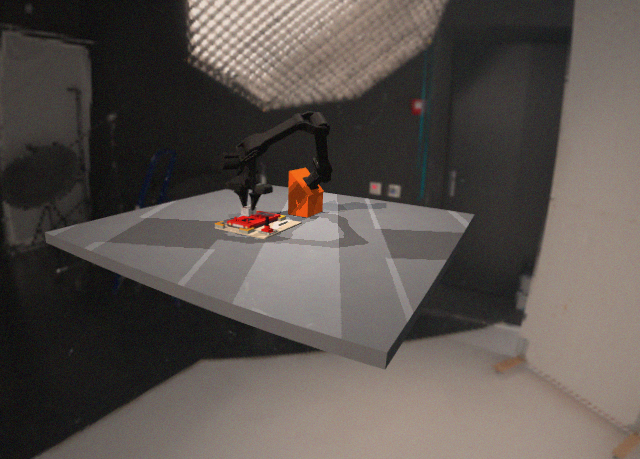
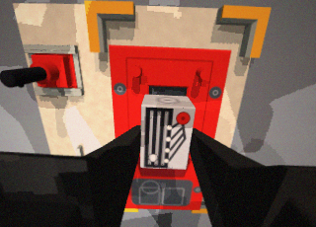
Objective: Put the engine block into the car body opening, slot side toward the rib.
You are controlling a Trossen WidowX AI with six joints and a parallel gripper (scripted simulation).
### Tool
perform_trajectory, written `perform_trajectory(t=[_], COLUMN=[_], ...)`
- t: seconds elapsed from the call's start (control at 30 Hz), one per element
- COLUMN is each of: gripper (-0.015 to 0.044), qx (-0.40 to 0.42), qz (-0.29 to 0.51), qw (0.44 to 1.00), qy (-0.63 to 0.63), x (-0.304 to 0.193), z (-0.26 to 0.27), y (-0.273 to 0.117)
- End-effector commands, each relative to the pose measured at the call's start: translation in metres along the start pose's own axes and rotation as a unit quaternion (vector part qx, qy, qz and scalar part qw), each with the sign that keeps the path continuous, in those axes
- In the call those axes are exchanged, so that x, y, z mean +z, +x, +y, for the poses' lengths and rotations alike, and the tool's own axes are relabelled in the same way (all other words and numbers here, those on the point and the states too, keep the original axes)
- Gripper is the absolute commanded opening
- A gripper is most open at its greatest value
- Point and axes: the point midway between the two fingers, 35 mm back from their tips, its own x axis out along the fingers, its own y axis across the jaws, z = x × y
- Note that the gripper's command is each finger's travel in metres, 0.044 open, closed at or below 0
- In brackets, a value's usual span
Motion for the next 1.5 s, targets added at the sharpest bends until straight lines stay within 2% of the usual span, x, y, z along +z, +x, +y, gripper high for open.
perform_trajectory(t=[0.0, 0.63, 0.93, 1.47], gripper=[0.0159, 0.0159, 0.0159, 0.0159], qx=[-0.003, -0.003, -0.003, -0.003], qz=[-0.002, -0.002, -0.001, -0.002], qw=[1.0, 1.0, 0.998, 1.0], qy=[0.007, 0.005, -0.069, 0.026], x=[0.0018, 0.0017, 0.0018, 0.0017], z=[-0.0018, -0.0019, -0.0032, -0.0033], y=[-0.0005, -0.0004, -0.0007, -0.0006])
